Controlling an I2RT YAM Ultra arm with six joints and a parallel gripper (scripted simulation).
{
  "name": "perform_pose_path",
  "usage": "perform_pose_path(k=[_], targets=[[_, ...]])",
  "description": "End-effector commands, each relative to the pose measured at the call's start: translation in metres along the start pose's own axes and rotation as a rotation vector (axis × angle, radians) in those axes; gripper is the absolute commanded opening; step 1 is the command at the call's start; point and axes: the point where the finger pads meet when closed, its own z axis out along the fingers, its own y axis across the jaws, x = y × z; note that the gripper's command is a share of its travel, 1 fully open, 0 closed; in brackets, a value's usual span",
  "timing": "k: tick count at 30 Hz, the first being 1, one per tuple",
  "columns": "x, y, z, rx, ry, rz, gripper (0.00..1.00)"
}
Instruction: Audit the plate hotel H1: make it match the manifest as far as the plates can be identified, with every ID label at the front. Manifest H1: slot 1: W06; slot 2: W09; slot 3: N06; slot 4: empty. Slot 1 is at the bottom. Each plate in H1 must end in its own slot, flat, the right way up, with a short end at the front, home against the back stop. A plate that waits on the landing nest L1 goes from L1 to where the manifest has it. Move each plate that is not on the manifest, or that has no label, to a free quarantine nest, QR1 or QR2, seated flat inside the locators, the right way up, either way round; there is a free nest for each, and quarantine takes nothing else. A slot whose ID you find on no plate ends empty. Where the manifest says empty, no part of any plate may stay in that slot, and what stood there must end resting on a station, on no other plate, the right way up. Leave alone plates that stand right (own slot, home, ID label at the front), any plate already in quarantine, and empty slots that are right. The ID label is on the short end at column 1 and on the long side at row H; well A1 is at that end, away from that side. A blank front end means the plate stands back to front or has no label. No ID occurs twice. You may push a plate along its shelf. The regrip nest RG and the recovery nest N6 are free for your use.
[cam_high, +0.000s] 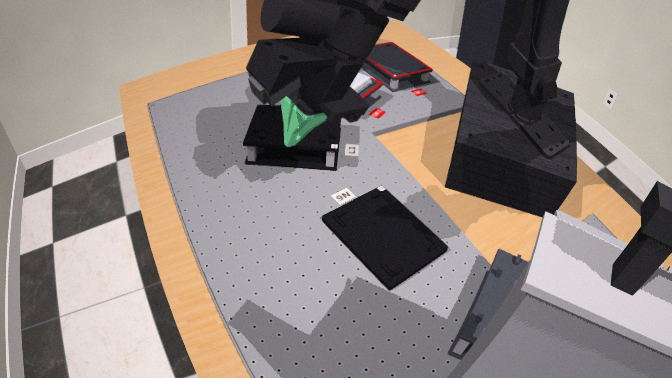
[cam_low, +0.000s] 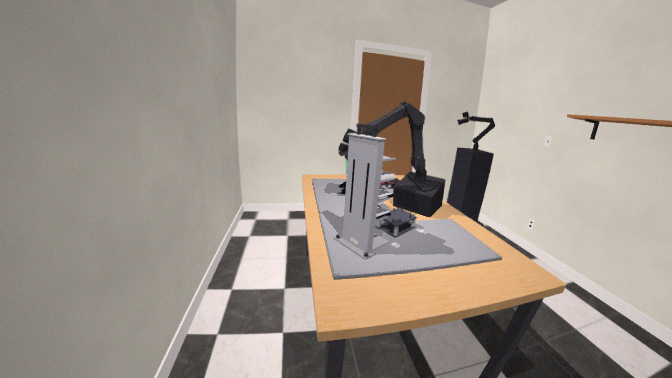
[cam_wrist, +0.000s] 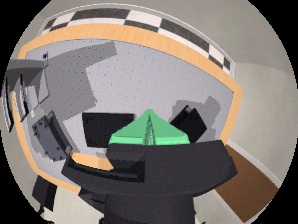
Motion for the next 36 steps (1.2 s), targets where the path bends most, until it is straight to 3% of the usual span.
perform_pose_path(k=[1, 2, 5, 7, 8, 9, 10, 14, 15, 16, 17, 19, 21, 26, 27, 28, 29, 31, 32, 33, 34, 35, 36], targets=[[-0.001, 0.000, -0.020, -0.022, 0.004, 0.047, 0.00], [0.017, 0.010, -0.014, -0.041, 0.043, 0.043, 0.00], [0.009, 0.005, -0.027, -0.049, 0.039, 0.076, 0.00], [0.014, 0.008, -0.031, -0.057, 0.050, 0.085, 0.00], [0.031, 0.018, -0.026, -0.075, 0.090, 0.083, 0.00], [0.032, 0.020, -0.027, -0.077, 0.089, 0.080, 0.00], [0.020, 0.012, -0.036, -0.071, 0.068, 0.100, 0.00], [0.025, 0.015, -0.040, -0.091, 0.097, 0.125, 0.00], [0.035, 0.023, -0.038, -0.104, 0.121, 0.118, 0.00], [0.029, 0.018, -0.044, -0.104, 0.115, 0.139, 0.00], [0.033, 0.020, -0.044, -0.119, 0.142, 0.156, 0.00], [0.036, 0.022, -0.050, -0.124, 0.145, 0.165, 0.00], [0.055, 0.035, -0.048, -0.143, 0.185, 0.158, 0.00], [0.052, 0.032, -0.065, -0.155, 0.194, 0.207, 0.00], [0.068, 0.042, -0.061, -0.171, 0.234, 0.204, 0.00], [0.070, 0.045, -0.063, -0.173, 0.234, 0.199, 0.00], [0.058, 0.037, -0.071, -0.167, 0.212, 0.221, 0.00], [0.058, 0.037, -0.071, -0.167, 0.212, 0.221, 0.00], [0.065, 0.039, -0.064, -0.188, 0.264, 0.242, 0.00], [0.067, 0.040, -0.066, -0.196, 0.278, 0.253, 0.00], [0.064, 0.041, -0.078, -0.185, 0.244, 0.249, 0.00], [0.080, 0.050, -0.074, -0.200, 0.284, 0.247, 0.00], [0.082, 0.053, -0.076, -0.203, 0.285, 0.241, 0.00]])
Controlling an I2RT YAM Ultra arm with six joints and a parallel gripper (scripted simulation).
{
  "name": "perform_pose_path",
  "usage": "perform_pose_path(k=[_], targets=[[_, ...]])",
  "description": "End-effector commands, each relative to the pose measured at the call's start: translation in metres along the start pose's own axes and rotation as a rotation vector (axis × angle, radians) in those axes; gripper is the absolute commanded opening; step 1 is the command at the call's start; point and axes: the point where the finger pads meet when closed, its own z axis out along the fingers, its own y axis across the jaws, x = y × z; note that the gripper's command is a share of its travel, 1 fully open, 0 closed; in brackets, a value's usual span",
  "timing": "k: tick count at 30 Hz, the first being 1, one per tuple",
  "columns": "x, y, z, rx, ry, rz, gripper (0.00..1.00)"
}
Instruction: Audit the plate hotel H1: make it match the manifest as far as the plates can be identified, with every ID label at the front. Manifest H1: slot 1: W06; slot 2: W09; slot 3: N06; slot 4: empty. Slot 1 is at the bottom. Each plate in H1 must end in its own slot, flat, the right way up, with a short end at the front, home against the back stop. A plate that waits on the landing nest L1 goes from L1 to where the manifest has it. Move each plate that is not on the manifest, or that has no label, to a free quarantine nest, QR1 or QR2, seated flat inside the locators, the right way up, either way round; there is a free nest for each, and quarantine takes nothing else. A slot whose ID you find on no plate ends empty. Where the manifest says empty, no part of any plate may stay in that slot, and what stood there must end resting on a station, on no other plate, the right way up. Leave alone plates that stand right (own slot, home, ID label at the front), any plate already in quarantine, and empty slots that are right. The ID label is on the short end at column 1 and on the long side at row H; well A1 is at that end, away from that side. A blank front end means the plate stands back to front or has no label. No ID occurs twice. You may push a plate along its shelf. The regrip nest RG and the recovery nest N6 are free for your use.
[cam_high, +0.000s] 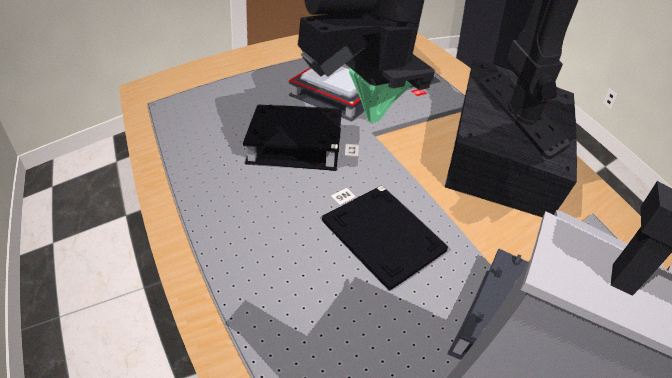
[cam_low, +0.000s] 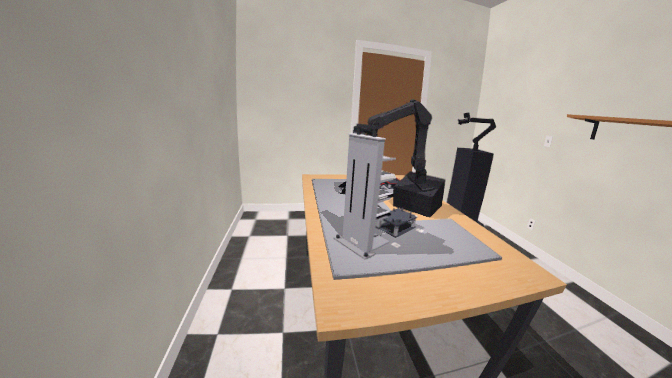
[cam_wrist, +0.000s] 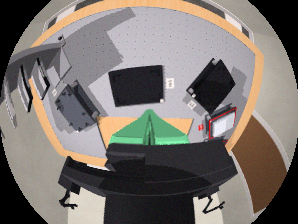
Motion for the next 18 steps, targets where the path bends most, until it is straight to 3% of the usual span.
perform_pose_path(k=[1, 10, 18], targets=[[0.010, 0.007, -0.017, -0.022, 0.005, 0.034, 0.00], [0.019, 0.010, -0.040, -0.039, 0.026, 0.064, 0.00], [0.021, 0.020, -0.048, -0.042, 0.029, 0.049, 0.00]])
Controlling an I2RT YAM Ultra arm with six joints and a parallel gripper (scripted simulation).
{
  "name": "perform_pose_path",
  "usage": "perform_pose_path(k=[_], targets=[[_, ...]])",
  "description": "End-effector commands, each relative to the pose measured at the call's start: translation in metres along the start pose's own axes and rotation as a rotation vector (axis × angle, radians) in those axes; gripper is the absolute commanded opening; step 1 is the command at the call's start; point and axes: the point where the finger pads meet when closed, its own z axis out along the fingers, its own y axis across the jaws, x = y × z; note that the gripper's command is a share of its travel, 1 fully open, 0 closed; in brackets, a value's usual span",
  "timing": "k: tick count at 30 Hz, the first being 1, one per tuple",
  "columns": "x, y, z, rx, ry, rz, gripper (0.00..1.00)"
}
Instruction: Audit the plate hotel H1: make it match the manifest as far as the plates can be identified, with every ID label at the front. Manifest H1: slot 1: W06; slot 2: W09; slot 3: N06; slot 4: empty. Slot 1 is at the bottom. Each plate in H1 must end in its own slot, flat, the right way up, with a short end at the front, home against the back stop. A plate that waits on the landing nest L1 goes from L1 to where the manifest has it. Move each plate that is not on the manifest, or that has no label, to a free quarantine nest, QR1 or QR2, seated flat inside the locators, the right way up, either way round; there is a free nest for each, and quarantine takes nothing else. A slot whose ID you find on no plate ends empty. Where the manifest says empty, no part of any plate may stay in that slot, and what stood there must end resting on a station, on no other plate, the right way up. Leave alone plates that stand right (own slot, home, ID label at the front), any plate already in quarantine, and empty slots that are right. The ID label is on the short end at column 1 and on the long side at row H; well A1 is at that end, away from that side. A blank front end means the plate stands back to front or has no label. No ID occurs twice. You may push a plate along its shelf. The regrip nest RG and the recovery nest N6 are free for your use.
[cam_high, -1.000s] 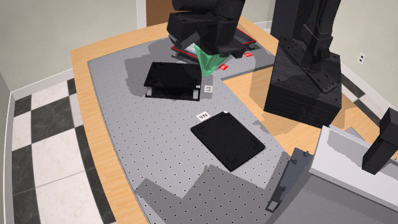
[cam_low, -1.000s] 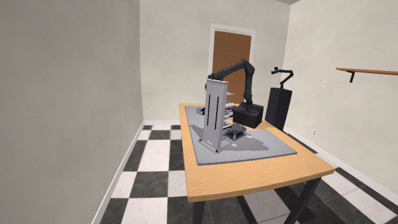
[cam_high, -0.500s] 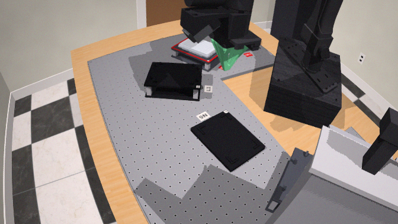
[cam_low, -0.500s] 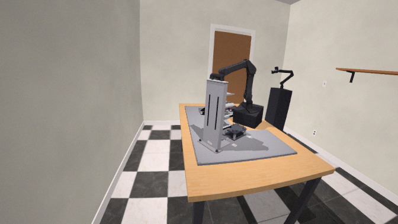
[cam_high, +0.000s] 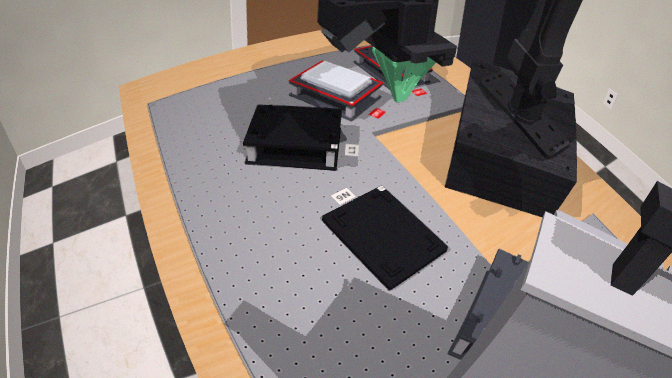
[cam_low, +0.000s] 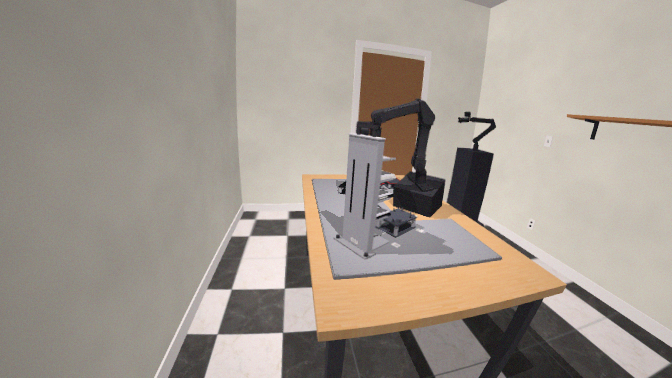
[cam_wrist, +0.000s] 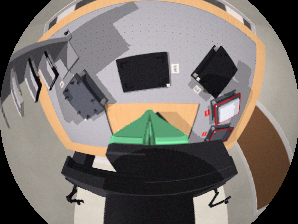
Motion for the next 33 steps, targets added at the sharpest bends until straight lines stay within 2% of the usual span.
perform_pose_path(k=[1, 16, 17, 18, 26, 28, 33], targets=[[-0.003, 0.012, -0.015, -0.002, -0.031, -0.010, 0.00], [-0.005, 0.054, -0.015, -0.002, -0.041, -0.011, 0.00], [-0.005, 0.057, -0.012, -0.006, -0.059, -0.020, 0.00], [0.004, 0.059, -0.005, -0.009, -0.043, -0.024, 0.00], [0.008, 0.085, -0.005, -0.041, -0.152, -0.094, 0.00], [0.008, 0.085, -0.005, -0.041, -0.152, -0.094, 0.00], [0.011, 0.102, -0.005, -0.061, -0.221, -0.137, 0.00]])
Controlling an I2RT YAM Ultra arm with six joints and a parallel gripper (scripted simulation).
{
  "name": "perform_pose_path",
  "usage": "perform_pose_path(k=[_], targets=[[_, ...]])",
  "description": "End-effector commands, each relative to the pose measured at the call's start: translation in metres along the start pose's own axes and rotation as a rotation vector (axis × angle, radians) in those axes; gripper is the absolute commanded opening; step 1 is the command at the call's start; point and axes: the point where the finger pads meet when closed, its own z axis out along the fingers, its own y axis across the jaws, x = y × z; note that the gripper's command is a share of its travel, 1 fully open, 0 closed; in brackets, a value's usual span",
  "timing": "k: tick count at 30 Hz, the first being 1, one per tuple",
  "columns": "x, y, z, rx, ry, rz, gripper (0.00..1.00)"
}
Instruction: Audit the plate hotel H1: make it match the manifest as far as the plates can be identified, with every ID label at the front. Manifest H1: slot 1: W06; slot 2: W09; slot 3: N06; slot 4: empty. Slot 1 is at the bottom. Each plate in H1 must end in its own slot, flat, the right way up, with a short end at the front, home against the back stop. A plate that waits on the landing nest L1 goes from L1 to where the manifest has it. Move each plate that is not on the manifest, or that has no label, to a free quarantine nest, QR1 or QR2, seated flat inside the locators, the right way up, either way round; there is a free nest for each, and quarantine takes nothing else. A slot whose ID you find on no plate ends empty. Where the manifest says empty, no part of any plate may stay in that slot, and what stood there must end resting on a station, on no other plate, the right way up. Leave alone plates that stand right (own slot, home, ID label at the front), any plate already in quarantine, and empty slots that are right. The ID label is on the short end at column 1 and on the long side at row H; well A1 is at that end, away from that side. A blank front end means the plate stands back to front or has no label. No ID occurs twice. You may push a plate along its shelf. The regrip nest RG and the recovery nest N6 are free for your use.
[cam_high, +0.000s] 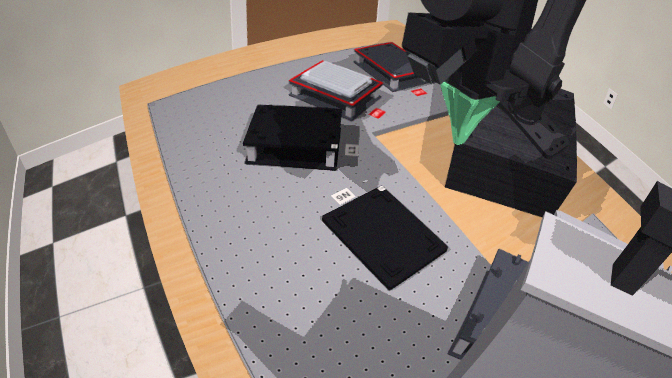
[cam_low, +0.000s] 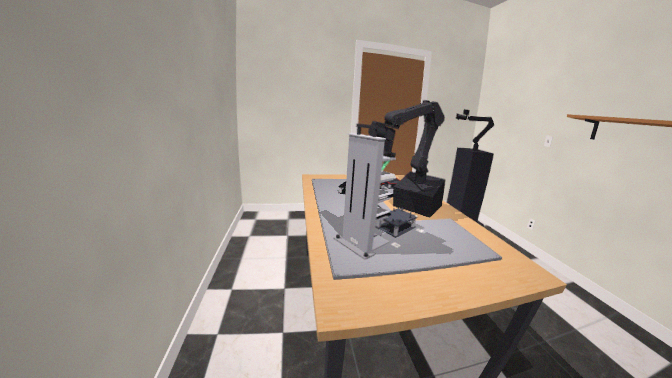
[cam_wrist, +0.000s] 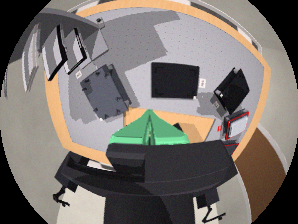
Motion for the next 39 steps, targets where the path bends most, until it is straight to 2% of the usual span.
perform_pose_path(k=[1, 8, 10, 12, 14, 17, 27, 29, 39], targets=[[-0.007, 0.010, -0.004, -0.008, -0.093, -0.020, 0.00], [-0.006, 0.033, -0.003, -0.034, -0.189, -0.082, 0.00], [-0.006, 0.033, -0.003, -0.041, -0.216, -0.099, 0.00], [-0.006, 0.033, -0.003, -0.041, -0.216, -0.099, 0.00], [-0.008, 0.028, -0.004, -0.037, -0.247, -0.112, 0.00], [-0.007, 0.030, -0.004, -0.059, -0.286, -0.140, 0.00], [-0.007, 0.030, -0.004, -0.091, -0.423, -0.231, 0.00], [-0.007, 0.030, -0.004, -0.091, -0.423, -0.231, 0.00], [-0.007, 0.030, -0.004, -0.123, -0.559, -0.322, 0.00]])
